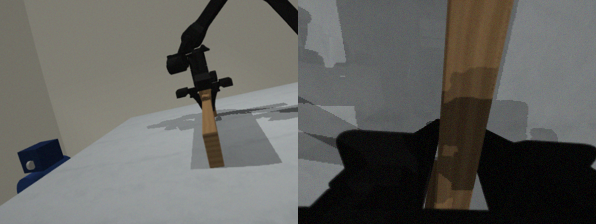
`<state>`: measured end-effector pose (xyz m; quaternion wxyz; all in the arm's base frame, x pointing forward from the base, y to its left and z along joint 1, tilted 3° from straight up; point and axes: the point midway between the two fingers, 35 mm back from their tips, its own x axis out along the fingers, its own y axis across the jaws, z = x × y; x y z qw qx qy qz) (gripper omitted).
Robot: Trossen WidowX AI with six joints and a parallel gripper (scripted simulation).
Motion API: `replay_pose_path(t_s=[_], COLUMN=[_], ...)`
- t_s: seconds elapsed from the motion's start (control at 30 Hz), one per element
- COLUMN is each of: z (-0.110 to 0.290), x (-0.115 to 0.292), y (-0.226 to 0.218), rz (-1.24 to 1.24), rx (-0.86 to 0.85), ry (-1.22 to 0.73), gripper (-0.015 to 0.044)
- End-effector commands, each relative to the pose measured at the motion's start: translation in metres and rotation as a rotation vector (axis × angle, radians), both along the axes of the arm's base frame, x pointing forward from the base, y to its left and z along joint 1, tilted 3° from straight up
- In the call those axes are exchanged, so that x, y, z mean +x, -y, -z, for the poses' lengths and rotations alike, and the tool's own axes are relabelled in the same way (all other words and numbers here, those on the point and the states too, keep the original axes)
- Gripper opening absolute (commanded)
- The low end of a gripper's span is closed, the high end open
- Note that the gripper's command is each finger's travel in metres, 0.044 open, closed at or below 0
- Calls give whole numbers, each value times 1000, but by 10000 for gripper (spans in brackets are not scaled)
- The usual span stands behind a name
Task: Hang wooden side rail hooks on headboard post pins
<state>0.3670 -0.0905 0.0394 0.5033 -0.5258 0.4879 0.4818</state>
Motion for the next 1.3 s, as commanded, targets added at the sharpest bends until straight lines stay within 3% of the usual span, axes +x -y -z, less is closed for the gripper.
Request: replay_pose_path(t_s=[0.0, 1.27], z=[-4, -1], x=[2, 1], y=[2, 7], rz=[-2, -2], rx=[-6, -6], ry=[9, 9], gripper=[0, 0])
